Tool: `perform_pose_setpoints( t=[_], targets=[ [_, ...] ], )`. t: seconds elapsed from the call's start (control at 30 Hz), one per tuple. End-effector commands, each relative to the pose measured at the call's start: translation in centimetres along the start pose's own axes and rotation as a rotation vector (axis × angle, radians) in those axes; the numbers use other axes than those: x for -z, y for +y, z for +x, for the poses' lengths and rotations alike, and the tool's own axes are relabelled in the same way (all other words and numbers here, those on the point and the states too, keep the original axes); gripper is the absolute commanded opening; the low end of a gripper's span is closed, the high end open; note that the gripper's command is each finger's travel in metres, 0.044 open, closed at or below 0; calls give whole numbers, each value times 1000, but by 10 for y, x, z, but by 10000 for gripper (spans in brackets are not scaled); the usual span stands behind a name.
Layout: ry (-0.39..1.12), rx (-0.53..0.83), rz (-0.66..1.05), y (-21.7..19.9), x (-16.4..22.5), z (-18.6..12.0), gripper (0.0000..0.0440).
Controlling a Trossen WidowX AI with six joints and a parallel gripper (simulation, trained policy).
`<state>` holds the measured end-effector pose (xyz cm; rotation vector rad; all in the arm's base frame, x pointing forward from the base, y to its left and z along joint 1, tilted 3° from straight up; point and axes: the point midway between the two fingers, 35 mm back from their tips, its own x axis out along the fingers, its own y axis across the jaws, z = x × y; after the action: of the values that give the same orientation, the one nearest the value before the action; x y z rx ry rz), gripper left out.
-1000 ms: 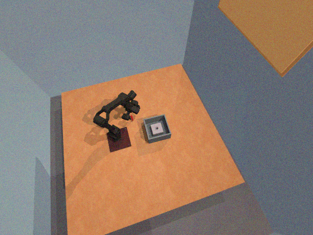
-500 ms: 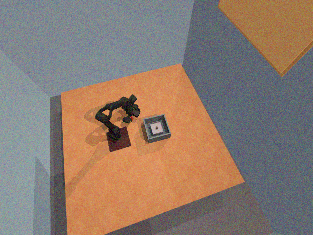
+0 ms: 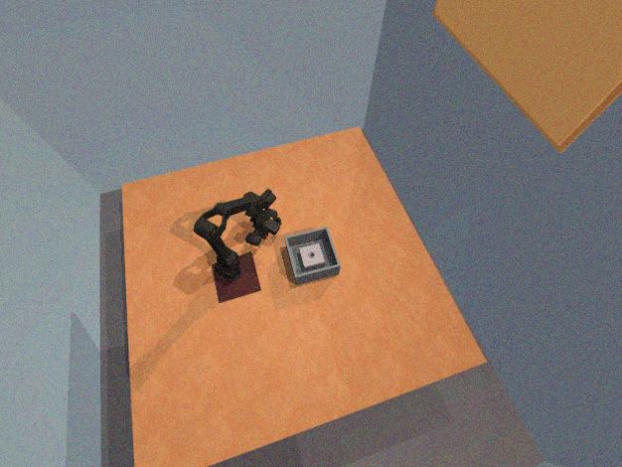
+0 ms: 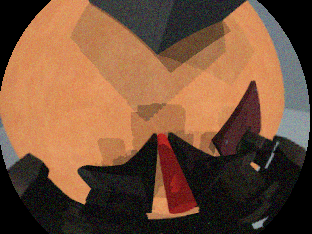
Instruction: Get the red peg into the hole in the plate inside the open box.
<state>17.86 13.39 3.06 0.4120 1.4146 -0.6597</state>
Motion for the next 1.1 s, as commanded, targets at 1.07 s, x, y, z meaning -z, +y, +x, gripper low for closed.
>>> perform_pose_setpoints(
  t=[1.07],
  targets=[
    [-237,-99,298,-8,-145,-95,0]
  ],
)
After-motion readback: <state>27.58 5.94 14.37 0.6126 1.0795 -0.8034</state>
